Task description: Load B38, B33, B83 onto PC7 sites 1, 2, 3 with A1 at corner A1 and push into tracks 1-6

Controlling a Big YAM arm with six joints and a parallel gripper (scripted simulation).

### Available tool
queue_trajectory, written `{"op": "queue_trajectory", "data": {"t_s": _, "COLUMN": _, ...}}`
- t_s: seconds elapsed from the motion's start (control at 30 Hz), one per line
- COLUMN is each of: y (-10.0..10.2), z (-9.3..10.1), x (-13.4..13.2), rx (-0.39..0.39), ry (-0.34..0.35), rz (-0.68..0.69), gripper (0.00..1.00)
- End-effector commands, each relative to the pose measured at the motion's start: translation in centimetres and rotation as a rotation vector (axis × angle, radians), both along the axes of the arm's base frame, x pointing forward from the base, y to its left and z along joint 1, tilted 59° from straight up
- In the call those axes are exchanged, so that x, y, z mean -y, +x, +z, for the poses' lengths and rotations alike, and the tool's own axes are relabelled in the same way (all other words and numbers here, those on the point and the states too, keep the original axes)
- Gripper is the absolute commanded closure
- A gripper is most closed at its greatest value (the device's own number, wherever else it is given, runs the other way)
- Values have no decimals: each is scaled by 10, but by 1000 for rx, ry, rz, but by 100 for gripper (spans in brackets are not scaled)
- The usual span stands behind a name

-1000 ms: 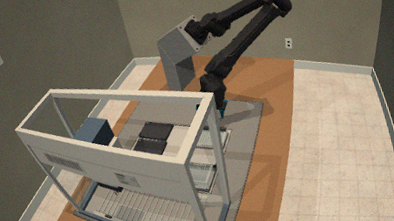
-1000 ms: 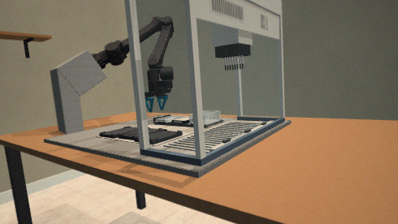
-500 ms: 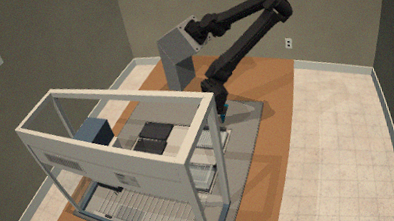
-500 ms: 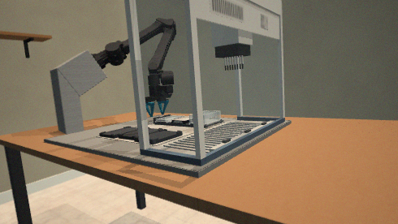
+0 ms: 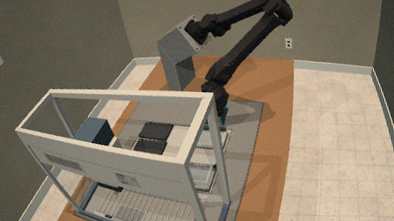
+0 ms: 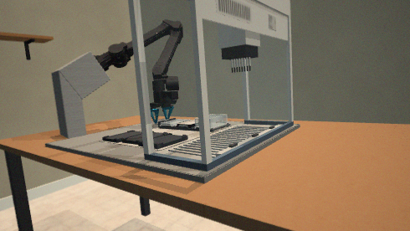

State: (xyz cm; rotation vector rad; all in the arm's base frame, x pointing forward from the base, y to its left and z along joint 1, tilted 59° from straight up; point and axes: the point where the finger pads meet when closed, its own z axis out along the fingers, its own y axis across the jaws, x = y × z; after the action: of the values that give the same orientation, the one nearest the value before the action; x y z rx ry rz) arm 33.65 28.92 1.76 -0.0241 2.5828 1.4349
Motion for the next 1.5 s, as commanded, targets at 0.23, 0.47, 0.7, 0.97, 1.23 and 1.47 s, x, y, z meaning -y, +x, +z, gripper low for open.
{"op": "queue_trajectory", "data": {"t_s": 0.23, "y": 9, "z": 4, "x": -5, "rx": 13, "ry": 13, "rz": -19, "gripper": 20}}
{"op": "queue_trajectory", "data": {"t_s": 0.47, "y": 10, "z": 5, "x": -4, "rx": 15, "ry": 13, "rz": -20, "gripper": 20}}
{"op": "queue_trajectory", "data": {"t_s": 0.7, "y": 10, "z": 5, "x": -4, "rx": 15, "ry": 13, "rz": -20, "gripper": 20}}
{"op": "queue_trajectory", "data": {"t_s": 0.97, "y": 10, "z": 4, "x": -3, "rx": 12, "ry": 11, "rz": -22, "gripper": 20}}
{"op": "queue_trajectory", "data": {"t_s": 1.23, "y": 11, "z": -3, "x": 1, "rx": -5, "ry": -2, "rz": -21, "gripper": 20}}
{"op": "queue_trajectory", "data": {"t_s": 1.47, "y": 13, "z": -3, "x": 0, "rx": 0, "ry": -2, "rz": -14, "gripper": 20}}
